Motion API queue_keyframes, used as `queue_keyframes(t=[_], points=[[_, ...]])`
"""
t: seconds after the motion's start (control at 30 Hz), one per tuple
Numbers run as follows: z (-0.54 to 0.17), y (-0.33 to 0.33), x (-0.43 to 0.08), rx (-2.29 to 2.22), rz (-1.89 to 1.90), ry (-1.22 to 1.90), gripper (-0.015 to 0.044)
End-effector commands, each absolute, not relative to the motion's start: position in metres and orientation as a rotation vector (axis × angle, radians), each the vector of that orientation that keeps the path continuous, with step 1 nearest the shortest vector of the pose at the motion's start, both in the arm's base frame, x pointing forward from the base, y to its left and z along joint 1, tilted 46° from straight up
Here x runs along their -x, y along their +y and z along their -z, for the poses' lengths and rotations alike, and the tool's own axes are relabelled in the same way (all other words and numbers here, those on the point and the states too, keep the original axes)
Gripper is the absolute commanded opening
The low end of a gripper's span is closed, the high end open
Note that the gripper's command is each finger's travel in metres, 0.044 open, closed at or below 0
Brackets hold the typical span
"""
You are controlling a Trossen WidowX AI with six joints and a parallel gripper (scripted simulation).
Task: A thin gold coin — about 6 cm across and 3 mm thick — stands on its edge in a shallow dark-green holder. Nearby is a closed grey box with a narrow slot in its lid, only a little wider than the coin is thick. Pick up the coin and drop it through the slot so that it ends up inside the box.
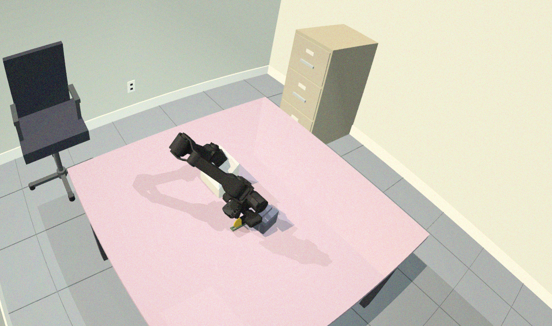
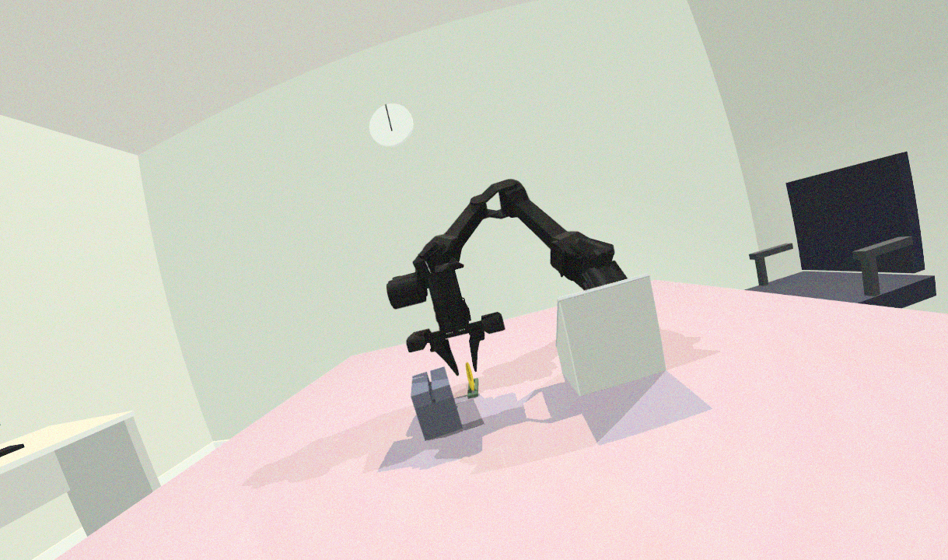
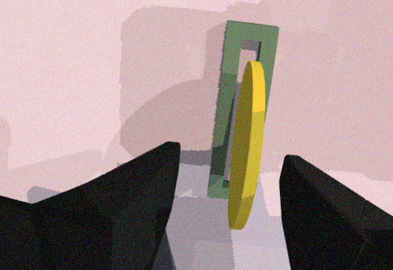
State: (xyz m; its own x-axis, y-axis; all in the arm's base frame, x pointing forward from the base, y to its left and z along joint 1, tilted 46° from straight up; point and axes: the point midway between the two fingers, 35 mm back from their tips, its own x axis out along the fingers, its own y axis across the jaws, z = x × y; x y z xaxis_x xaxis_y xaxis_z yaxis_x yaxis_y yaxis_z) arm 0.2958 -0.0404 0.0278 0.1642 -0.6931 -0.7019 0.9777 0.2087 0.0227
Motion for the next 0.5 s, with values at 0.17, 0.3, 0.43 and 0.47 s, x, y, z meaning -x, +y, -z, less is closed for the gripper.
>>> queue_keyframes(t=[0.17, 0.3, 0.43, 0.47], points=[[-0.019, -0.051, -0.296, -0.534, 1.281, 0.636, 0.0161], [-0.015, -0.056, -0.296, -0.534, 1.282, 0.635, 0.0161], [-0.011, -0.06, -0.297, -0.532, 1.282, 0.634, 0.0161], [-0.01, -0.061, -0.297, -0.532, 1.282, 0.634, 0.0161]])
